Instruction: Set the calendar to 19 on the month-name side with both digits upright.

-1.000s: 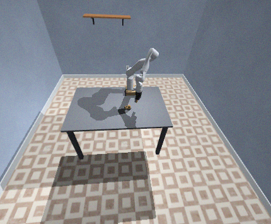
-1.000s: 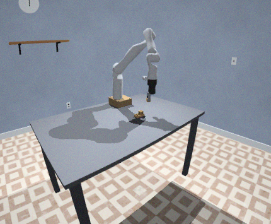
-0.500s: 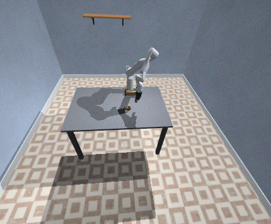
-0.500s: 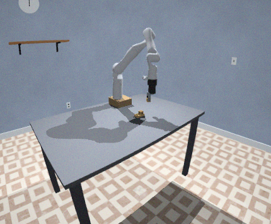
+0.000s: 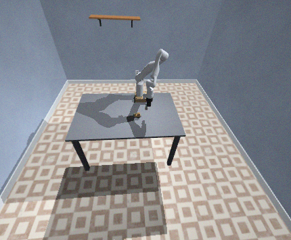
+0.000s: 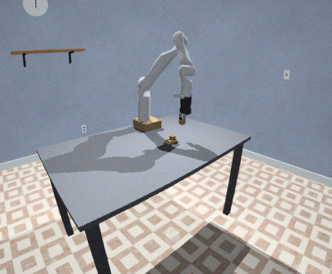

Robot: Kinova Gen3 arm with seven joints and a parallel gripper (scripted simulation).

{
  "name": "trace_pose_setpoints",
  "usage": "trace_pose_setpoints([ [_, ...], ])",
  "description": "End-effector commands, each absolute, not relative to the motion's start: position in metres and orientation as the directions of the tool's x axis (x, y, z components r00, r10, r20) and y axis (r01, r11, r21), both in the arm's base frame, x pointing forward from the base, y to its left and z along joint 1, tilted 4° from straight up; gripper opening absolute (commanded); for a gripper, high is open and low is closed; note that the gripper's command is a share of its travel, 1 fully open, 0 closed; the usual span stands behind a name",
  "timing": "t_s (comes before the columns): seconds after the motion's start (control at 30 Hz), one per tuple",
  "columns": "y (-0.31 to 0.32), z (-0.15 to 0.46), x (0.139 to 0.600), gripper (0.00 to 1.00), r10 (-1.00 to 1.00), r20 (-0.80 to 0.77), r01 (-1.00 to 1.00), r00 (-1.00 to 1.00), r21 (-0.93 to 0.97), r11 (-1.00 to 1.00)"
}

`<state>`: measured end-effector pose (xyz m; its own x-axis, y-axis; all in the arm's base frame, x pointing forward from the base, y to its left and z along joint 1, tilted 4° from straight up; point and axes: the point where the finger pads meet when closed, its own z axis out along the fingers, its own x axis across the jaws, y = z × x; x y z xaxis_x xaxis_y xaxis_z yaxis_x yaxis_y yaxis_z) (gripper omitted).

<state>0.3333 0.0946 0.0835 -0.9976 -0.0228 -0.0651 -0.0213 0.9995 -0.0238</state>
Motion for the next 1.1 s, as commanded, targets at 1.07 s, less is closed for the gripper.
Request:
trace_pose_setpoints([
  [1.07, 0.097, 0.062, 0.336, 0.57, -0.117, -0.068, -0.116, -0.991, -0.019, 0.993],
])
